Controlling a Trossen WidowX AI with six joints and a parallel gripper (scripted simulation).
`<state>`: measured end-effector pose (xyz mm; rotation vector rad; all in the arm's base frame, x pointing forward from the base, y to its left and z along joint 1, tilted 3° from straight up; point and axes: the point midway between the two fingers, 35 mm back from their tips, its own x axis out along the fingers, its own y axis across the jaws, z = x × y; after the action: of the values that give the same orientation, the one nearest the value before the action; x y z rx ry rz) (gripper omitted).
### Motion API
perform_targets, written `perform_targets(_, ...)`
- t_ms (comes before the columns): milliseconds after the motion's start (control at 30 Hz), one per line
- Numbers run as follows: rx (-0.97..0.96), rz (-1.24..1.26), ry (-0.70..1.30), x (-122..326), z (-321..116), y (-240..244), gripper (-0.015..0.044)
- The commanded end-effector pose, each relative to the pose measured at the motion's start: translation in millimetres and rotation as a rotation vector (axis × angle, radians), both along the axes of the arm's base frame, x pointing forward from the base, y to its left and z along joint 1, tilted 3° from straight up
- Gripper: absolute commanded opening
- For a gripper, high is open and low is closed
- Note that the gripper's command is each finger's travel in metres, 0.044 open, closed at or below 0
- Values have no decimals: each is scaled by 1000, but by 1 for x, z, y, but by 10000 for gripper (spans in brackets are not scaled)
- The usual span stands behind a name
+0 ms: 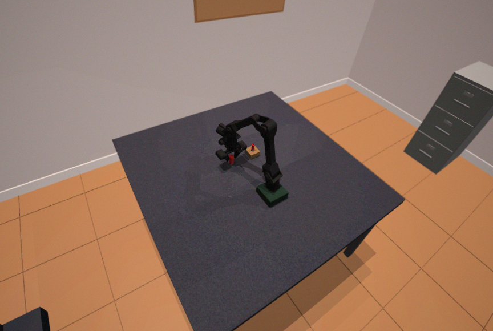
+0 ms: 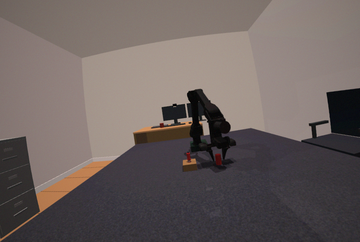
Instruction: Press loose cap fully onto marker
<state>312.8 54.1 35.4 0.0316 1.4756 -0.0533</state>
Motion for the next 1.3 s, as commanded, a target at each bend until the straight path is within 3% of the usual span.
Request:
perform_targets(0, 0, 5, 7, -2, -6, 0, 250)
perform_targets(167, 0, 5, 7, -2, -6, -1, 118)
perform_targets(433, 0, 5, 7, -2, -6, -1, 65)
perform_targets(533, 0, 5, 7, -2, -2, 0, 0)
perform_targets(1267, 0, 5, 6, -6, 55, -2, 0)
